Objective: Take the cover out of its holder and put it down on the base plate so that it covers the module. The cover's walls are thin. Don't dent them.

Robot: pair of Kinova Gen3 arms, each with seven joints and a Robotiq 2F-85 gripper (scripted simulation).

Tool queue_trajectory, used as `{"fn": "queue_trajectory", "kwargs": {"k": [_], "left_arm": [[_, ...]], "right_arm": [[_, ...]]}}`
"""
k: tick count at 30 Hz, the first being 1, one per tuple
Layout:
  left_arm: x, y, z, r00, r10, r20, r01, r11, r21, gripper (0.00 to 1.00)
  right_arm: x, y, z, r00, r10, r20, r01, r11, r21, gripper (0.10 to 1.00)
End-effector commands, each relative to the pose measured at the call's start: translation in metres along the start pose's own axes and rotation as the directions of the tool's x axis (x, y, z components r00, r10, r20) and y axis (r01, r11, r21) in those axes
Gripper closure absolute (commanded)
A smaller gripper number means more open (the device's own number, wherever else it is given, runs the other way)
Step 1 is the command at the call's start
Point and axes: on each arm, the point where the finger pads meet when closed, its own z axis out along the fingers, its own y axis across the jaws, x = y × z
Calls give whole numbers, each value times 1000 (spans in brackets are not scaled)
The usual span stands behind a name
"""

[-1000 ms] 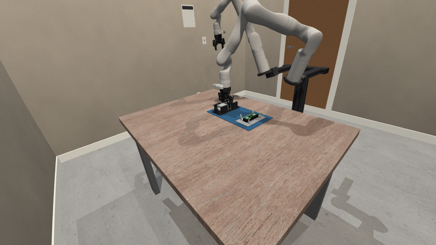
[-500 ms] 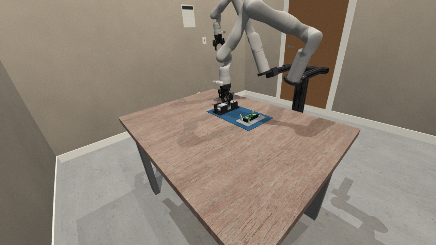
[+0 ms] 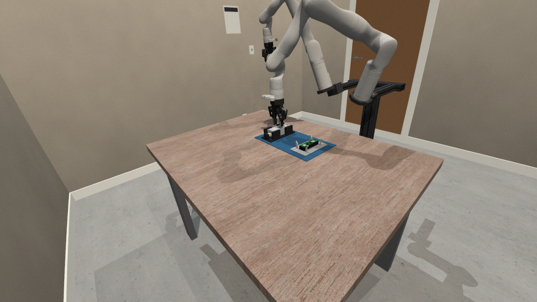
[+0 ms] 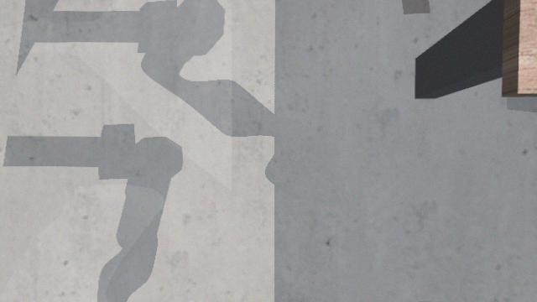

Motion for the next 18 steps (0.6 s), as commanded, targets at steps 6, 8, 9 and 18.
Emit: {"fn": "queue_trajectory", "kwargs": {"k": [6, 8, 9, 18], "left_arm": [[1, 1, -15, 1000, 0, -2, 0, 1000, -1, 1000], [1, 1, -15, 1000, 0, -2, 0, 1000, -1, 1000], [1, 1, -15, 1000, 0, -2, 0, 1000, -1, 1000], [1, 1, -15, 1000, 0, -2, 0, 1000, -1, 991]], "right_arm": [[0, 0, -1, 1000, 0, 1, 0, 1000, 0, 100], [0, 0, -1, 1000, 0, 1, 0, 1000, 0, 100], [0, 0, -1, 1000, 0, 1, 0, 1000, 0, 100], [0, 0, -1, 1000, 0, 1, 0, 1000, 0, 100]]}}
